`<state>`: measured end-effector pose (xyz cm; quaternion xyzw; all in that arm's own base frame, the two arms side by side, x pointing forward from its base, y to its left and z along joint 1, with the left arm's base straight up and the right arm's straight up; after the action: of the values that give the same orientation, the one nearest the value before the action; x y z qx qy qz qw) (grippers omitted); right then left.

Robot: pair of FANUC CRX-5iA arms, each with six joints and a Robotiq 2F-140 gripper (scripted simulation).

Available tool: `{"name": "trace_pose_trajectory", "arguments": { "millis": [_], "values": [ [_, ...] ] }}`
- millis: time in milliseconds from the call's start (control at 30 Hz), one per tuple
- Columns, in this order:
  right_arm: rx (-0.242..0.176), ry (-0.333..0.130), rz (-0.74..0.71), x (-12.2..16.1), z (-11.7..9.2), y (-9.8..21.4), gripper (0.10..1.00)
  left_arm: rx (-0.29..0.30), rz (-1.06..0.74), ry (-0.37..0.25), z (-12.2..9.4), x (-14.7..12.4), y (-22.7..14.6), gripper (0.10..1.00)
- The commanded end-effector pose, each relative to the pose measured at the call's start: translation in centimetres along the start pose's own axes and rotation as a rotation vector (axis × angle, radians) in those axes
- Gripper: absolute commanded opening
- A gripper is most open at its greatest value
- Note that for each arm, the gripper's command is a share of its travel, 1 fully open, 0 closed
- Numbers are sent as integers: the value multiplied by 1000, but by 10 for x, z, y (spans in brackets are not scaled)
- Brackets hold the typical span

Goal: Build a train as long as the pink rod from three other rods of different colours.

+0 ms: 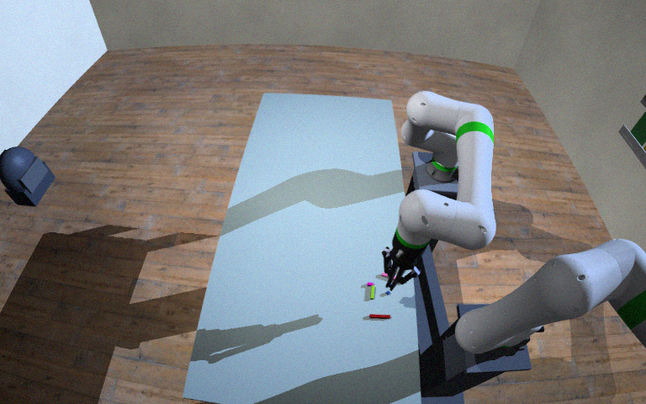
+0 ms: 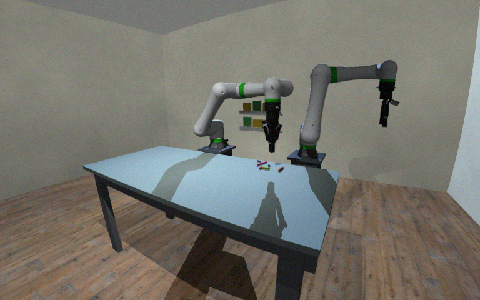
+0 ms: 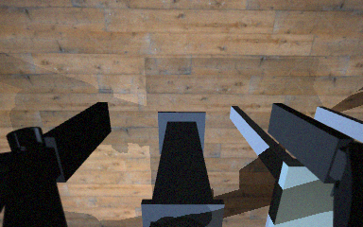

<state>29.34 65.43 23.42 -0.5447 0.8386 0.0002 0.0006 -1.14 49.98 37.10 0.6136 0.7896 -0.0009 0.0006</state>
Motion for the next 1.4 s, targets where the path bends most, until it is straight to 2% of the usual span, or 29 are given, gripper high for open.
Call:
{"name": "trace_pose_trajectory", "arguments": {
  "millis": [0, 267, 400, 500, 533, 1000, 1067, 1100, 1367],
  "values": [
    [0, -1, 0, 0, -3, 0, 124, -1, 0, 2, -1, 0, 0, 1000],
    [0, -1, -3, 1, -4, -2, 124, -1, 0, 2, -1, 0, 0, 1000],
    [0, 0, -43, 32, -11, -35, 124, -1, 0, 2, -1, 0, 0, 1000],
    [0, 0, -47, 36, -12, -39, 124, -1, 0, 2, -1, 0, 0, 1000],
    [0, 0, -67, 52, -14, -54, 124, -1, 0, 2, -1, 0, 0, 1000],
    [0, 0, -154, 138, -17, -114, 124, -1, 0, 2, -1, 0, 0, 1000],
    [0, 0, -154, 138, -17, -114, 124, -1, 0, 2, -1, 0, 0, 1000],
    [0, 0, -172, 158, -15, -125, 124, -1, 0, 2, -1, 0, 0, 1000],
    [0, 0, -219, 211, -8, -149, 124, -1, 0, 2, -1, 0, 0, 1000]
  ]
}}
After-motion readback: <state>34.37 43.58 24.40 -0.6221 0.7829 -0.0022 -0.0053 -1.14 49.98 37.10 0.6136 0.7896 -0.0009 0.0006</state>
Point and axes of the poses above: on each arm, the point where the finger pads meet when closed, its own z axis out along the fingers, its own y axis across the jaws, x = y × z, the point moved 10 cm from there along -z, back along the fingers, and after that the axes turned 13 degrees about -z, right-handed, at the moved point
